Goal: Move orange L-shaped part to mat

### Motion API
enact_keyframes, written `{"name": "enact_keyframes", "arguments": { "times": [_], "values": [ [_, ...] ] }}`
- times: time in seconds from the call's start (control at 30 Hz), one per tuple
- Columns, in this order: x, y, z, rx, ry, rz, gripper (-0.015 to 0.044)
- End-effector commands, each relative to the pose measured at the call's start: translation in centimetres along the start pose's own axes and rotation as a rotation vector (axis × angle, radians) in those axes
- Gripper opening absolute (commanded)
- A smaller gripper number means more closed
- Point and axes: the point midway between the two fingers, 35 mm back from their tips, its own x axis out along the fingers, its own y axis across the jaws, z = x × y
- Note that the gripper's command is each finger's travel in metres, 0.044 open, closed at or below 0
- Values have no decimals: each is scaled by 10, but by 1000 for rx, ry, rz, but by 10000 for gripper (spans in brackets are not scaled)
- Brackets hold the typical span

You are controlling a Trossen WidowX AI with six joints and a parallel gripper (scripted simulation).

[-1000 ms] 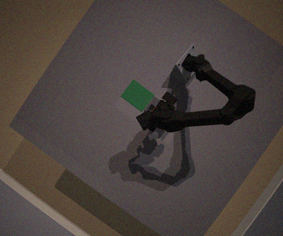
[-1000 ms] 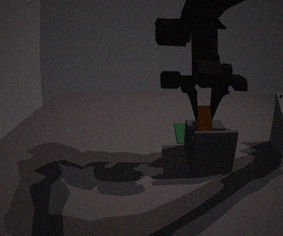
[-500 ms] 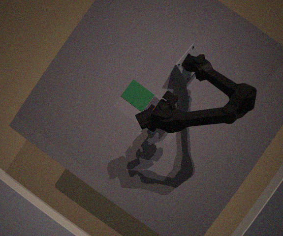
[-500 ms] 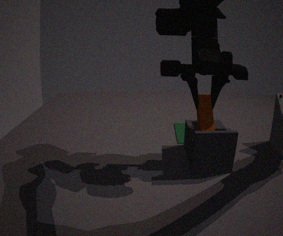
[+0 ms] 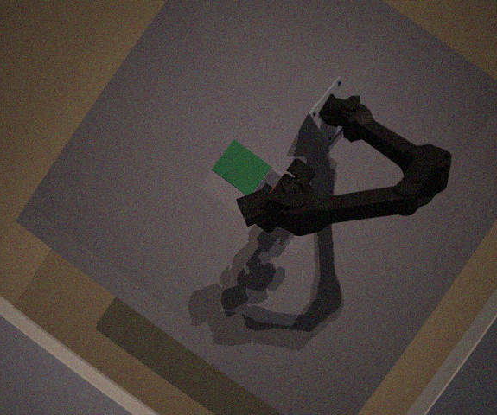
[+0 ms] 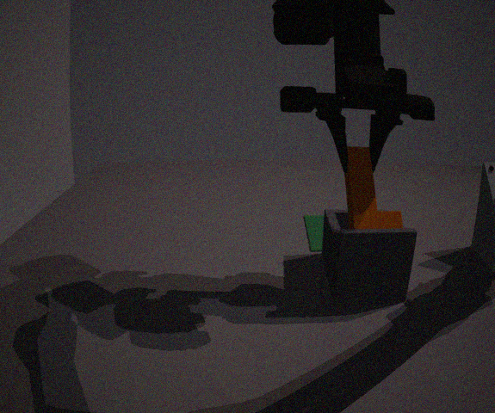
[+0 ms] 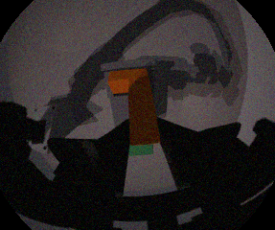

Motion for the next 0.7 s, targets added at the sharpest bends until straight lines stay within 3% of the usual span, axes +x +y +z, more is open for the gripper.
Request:
{"name": "enact_keyframes", "arguments": {
  "times": [0.0, 0.67],
  "values": [
    [-8, -2, -1, -7, 8, -5, 0],
    [-24, -1, -7, -7, 9, -5, 0]
  ]
}}
